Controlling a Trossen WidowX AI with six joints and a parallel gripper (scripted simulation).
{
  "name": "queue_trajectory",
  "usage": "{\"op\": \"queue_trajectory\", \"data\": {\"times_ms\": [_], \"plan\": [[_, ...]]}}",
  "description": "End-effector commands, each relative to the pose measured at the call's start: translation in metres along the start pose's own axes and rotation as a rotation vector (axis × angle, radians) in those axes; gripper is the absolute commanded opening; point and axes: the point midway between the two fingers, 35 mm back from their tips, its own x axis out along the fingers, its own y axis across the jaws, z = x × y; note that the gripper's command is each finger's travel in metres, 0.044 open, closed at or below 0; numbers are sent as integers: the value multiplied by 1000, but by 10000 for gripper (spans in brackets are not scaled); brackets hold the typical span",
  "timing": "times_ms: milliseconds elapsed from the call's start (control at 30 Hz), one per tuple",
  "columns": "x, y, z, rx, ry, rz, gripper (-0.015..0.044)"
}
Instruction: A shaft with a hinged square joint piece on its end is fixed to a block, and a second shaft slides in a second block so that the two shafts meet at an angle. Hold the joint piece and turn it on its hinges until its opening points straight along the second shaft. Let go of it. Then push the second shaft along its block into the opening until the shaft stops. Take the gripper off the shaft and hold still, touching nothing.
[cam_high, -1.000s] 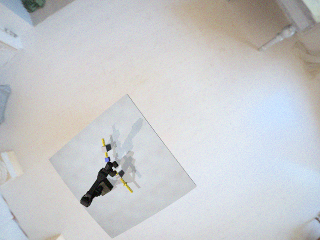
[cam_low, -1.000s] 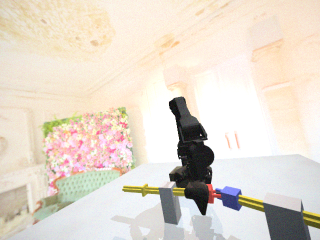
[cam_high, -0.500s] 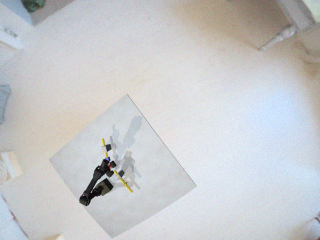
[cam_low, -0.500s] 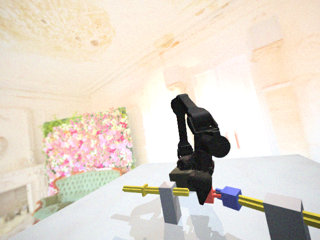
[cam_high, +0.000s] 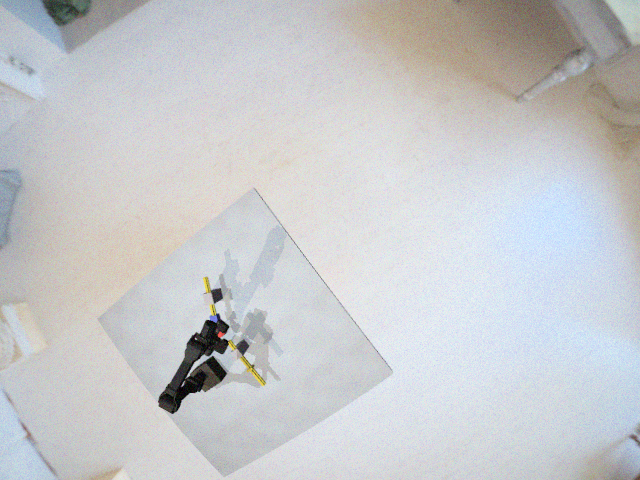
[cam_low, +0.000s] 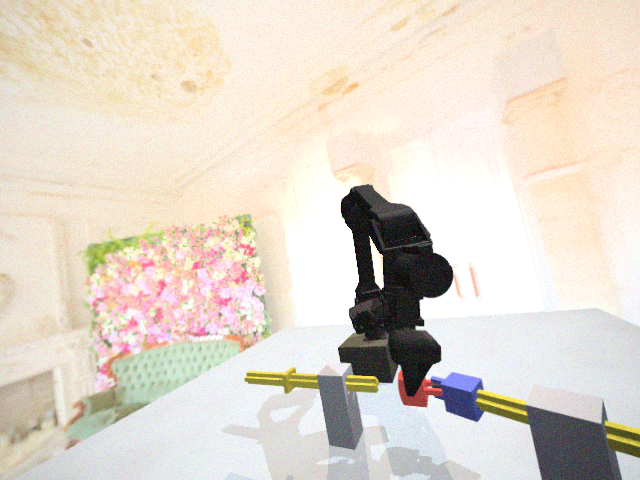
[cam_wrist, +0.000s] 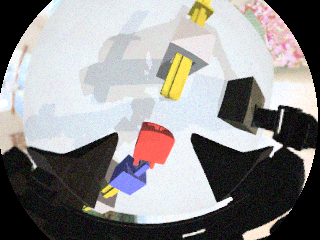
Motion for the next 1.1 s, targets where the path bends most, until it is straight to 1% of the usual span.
{"op": "queue_trajectory", "data": {"times_ms": [0,500,1067], "plan": [[-15,2,3,-122,20,19,440],[-59,-1,12,-636,70,64,440],[-109,-13,23,-1213,95,152,440]]}}
